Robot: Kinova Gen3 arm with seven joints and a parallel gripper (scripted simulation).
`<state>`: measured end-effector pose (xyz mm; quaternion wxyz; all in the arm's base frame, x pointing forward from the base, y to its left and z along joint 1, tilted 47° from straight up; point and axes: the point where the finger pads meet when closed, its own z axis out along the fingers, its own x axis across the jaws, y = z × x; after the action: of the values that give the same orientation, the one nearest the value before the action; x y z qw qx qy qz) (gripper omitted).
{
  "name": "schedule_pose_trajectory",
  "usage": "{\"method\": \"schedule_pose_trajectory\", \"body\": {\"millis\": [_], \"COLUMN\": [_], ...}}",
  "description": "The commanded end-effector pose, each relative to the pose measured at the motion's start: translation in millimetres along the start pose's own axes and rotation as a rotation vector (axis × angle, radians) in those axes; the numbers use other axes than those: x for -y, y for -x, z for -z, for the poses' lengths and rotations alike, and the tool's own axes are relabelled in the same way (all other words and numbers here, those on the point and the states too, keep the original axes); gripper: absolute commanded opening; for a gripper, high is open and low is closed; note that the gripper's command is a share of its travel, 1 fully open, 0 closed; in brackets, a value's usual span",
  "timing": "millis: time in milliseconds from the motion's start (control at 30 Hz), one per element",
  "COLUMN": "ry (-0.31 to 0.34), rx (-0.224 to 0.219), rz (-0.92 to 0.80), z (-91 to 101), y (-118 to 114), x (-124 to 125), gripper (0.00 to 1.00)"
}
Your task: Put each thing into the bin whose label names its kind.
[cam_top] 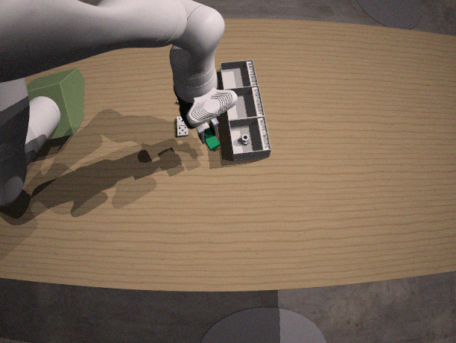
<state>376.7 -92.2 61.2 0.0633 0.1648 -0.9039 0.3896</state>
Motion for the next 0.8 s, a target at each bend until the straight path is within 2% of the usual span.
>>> {"method": "schedule_pose_trajectory", "body": {"millis": [0, 200, 467, 567, 767], "ry": [-0.009, -0.008, -0.01, -0.01, -0.01], "rx": [-0.007, -0.007, -0.005, -0.005, -0.005], "rz": [0.002, 0.002, -0.392, -0.392, -0.392], "z": [-4.4, -4.7, -5.1, -5.2, -5.4], "y": [6.6, 39.3, 82.9, 88.3, 114.3], "x": [-1.0, -16.2, -36.4, -39.0, -51.0], "gripper": [0.45, 0.45, 0.45, 0.45, 0.45]}}
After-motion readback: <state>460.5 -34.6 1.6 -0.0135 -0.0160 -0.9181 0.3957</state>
